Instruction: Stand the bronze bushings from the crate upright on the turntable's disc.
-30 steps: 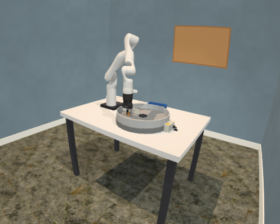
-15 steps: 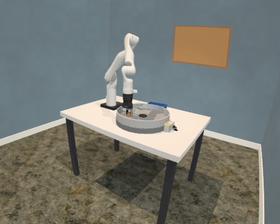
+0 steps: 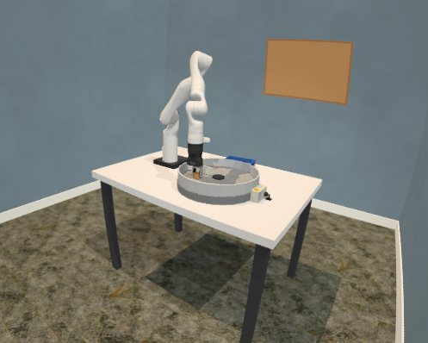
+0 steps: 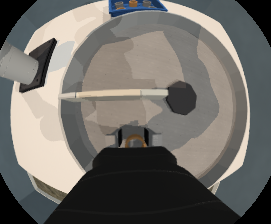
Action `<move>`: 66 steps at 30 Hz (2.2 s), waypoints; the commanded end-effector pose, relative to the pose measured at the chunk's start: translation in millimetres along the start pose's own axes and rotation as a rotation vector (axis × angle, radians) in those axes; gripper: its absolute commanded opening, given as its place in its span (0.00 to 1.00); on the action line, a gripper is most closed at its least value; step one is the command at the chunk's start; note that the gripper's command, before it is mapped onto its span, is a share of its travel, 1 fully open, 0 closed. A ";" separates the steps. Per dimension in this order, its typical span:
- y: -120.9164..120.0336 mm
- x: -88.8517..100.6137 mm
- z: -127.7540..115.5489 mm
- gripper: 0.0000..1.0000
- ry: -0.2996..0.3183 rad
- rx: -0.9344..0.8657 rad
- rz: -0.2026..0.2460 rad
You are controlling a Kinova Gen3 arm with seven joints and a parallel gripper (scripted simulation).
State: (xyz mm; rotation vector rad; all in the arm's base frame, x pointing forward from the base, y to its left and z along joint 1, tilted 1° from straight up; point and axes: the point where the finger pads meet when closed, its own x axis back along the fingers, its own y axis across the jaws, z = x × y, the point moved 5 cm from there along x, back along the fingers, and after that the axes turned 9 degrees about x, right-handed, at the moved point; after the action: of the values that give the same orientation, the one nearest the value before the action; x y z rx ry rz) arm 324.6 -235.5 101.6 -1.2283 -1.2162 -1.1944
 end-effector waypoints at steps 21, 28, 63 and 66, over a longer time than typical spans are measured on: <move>0.3 9.8 -0.3 0.78 -0.001 0.000 -0.001; 0.3 41.3 -0.2 0.78 -0.001 0.000 -0.001; 0.2 66.7 -0.2 0.78 -0.001 0.000 -0.001; 0.2 66.7 -0.2 0.78 -0.001 0.000 -0.001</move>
State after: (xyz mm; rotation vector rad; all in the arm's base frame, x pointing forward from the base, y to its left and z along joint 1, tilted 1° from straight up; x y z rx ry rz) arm 325.1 -234.2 167.7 -1.2284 -1.2161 -1.1944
